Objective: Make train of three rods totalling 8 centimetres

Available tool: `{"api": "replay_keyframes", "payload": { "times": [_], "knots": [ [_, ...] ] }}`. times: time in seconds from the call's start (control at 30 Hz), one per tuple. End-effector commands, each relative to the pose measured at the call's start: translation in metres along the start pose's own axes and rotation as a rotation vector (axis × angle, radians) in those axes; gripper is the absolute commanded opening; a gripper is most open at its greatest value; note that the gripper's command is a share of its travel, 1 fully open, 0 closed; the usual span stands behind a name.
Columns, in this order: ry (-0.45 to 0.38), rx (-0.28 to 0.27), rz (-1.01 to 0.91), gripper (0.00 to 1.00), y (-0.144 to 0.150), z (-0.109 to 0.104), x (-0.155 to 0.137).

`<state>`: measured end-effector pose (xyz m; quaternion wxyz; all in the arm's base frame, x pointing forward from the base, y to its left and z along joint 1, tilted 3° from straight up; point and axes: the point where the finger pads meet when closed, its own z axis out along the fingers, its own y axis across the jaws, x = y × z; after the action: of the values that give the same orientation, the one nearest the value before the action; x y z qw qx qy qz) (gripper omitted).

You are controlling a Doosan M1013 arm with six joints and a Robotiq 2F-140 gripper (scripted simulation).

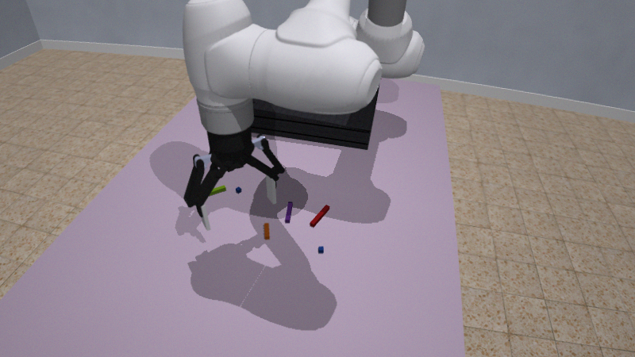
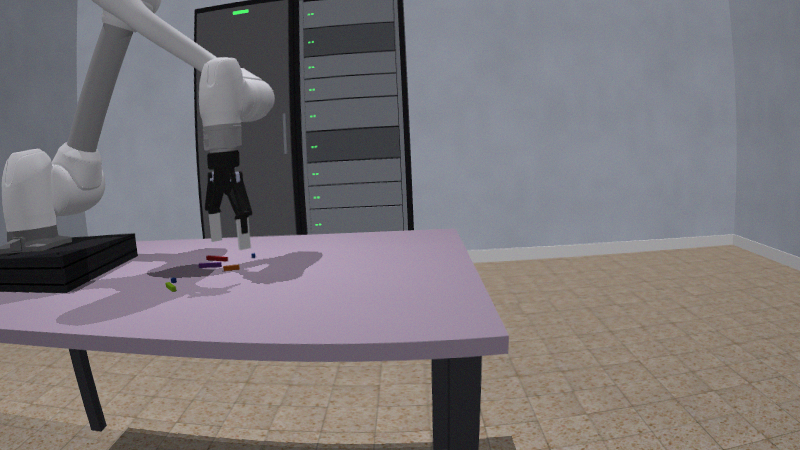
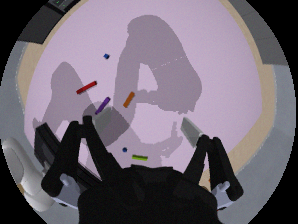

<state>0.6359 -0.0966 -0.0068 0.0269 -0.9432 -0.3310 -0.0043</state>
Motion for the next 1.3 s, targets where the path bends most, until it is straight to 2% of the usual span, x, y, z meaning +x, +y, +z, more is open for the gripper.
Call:
{"api": "replay_keyframes", "payload": {
  "times": [0.0,0.23,0.57,0.63,0.7,1.13,1.2,1.27],
  "knots": [
    [0.0,0.0,0.006,1.0,0.0,0.0,0.0],
    [0.0,0.0,0.106,1.0,-0.005,-0.001,0.007],
    [0.0,0.0,0.504,1.0,-0.025,-0.006,0.033],
    [0.0,0.0,0.504,1.0,-0.025,-0.006,0.033],
    [0.0,0.0,0.635,1.0,-0.032,-0.007,0.041],
    [0.0,0.0,1.1,1.0,-0.059,-0.012,0.069],
    [0.0,0.0,1.1,1.0,-0.059,-0.012,0.069],
    [0.0,0.0,1.231,1.0,-0.066,-0.013,0.077]
  ]
}}
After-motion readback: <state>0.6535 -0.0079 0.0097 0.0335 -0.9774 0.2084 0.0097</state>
